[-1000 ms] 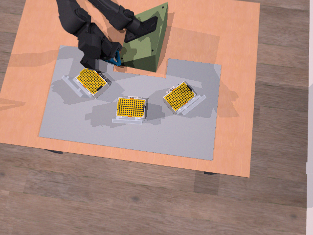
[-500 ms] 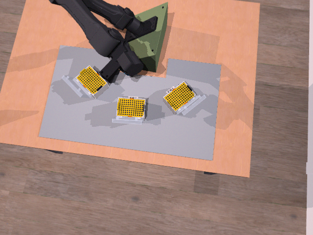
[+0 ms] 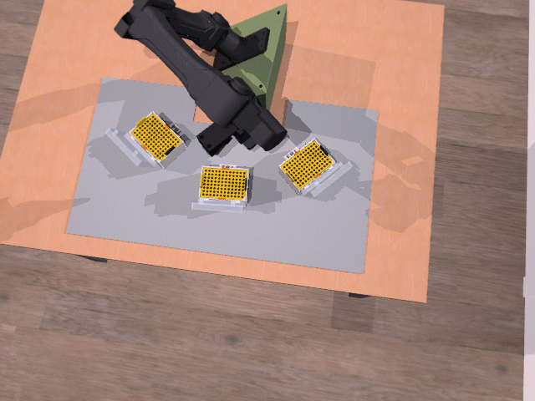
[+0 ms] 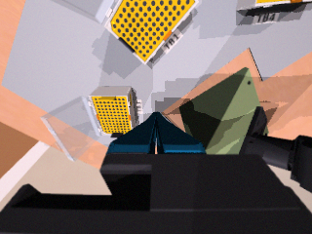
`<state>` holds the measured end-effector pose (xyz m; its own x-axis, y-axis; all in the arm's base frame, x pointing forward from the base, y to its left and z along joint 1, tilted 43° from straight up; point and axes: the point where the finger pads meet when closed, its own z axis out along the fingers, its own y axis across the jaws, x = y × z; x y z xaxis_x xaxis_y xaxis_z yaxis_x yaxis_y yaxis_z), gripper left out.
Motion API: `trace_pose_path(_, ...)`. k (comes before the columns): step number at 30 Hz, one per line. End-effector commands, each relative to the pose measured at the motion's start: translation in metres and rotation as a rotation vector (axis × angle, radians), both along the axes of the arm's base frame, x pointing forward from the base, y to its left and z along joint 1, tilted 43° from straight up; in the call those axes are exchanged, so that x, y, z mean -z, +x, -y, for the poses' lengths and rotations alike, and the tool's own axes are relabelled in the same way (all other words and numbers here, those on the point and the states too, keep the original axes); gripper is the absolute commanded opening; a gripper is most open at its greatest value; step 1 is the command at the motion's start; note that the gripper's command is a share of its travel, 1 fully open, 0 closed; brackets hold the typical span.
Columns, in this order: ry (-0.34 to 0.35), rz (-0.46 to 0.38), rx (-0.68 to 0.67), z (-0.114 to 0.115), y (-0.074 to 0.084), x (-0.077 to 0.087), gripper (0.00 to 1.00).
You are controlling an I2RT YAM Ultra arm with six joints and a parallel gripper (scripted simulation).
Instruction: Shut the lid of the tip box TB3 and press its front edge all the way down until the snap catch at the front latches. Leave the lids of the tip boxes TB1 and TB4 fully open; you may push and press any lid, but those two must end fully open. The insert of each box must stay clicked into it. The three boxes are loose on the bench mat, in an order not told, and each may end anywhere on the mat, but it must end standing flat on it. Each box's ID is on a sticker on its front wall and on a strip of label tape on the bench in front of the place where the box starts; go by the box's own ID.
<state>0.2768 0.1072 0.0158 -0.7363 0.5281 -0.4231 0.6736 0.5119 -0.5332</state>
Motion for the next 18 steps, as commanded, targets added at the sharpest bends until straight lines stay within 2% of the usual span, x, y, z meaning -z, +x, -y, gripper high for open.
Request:
trace_pose_path(1,-0.004,0.012,-0.003,-0.012,0.002,0.007,0.0)
trace_pose_path(7,-0.004,0.012,-0.003,-0.032,0.012,0.028,0.0)
trace_pose_path(9,-0.004,0.012,-0.003,-0.032,0.012,0.028,0.0)
trace_pose_path(18,-0.003,0.013,-0.003,-0.06,0.027,0.059,0.0)
